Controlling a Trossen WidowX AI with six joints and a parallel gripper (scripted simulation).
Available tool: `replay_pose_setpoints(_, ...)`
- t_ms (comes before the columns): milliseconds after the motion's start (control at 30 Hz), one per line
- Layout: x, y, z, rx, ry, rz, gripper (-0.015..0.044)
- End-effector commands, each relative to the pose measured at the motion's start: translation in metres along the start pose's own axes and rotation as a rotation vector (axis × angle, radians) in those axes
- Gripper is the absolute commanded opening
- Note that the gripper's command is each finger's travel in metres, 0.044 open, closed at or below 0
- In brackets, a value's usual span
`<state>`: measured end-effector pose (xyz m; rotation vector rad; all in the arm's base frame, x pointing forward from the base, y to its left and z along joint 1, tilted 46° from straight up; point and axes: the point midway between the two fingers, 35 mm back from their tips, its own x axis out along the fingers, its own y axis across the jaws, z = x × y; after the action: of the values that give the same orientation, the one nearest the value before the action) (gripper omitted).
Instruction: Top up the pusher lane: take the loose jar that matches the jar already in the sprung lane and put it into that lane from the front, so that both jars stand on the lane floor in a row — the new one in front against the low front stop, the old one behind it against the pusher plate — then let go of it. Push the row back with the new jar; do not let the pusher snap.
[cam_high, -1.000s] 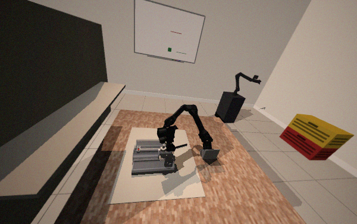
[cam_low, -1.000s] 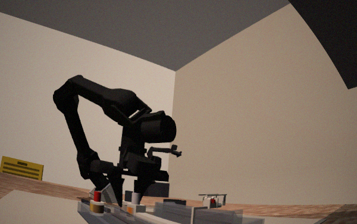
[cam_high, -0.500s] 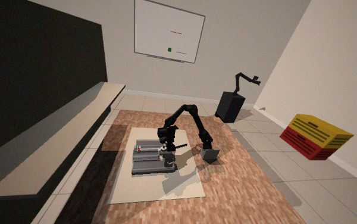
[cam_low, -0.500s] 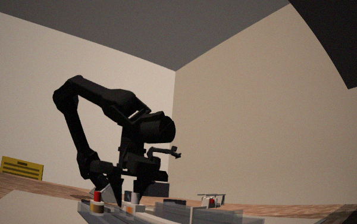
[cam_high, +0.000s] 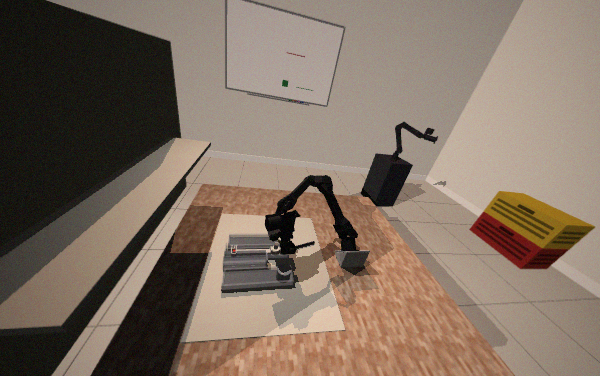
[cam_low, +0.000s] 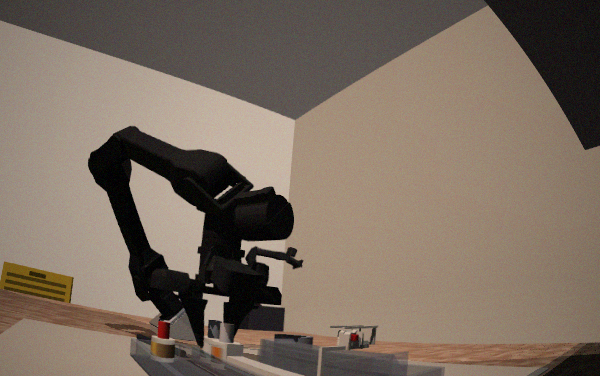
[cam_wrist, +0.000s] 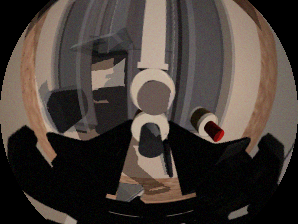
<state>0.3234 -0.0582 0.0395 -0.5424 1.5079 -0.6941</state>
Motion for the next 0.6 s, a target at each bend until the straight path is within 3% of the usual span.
replay_pose_setpoints(0,0.0006,-0.0012,0.0008,0.008,-0.006,-0.005,0.0000)
replay_pose_setpoints(567,0.0001,0.0002,-0.0020,0.008,-0.005,-0.005,0.0000)
